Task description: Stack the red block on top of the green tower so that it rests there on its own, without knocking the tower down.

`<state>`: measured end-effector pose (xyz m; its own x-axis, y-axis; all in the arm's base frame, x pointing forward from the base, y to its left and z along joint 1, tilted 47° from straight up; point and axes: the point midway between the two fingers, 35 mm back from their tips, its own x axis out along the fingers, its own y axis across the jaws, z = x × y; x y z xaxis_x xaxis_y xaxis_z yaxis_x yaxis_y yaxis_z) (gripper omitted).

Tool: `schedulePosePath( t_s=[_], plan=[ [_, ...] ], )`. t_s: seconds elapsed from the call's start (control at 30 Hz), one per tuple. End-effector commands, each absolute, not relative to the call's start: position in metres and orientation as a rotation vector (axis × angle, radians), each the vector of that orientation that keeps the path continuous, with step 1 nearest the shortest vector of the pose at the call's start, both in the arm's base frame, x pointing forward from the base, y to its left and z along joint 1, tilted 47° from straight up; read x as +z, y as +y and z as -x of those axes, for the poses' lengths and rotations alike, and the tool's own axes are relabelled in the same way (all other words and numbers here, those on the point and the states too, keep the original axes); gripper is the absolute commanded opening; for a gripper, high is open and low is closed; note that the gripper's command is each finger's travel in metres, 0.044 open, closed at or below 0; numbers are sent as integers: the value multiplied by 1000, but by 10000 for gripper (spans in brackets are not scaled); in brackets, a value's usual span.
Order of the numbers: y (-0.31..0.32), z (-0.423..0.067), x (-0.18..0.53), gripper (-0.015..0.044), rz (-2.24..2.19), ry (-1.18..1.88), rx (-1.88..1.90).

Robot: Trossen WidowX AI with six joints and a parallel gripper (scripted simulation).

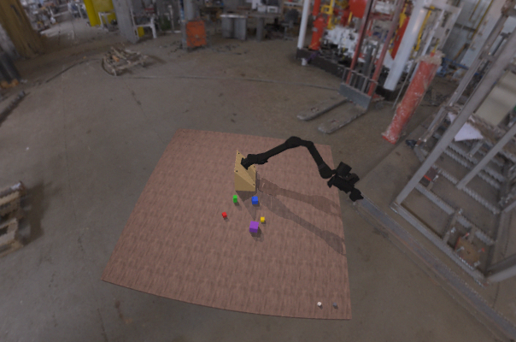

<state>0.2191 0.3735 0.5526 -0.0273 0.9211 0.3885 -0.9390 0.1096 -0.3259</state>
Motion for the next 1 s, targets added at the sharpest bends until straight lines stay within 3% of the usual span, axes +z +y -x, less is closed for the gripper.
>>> schedulePosePath(
  t_s=[0.0, 0.5, 0.97],
  plan=[
    [376, -276, 503, 440, 26, -431, 1420],
    [321, -425, 326, 440, 214, 46, 1198],
    [203, -484, 154, 440, 272, 512, 1050]
  ],
)
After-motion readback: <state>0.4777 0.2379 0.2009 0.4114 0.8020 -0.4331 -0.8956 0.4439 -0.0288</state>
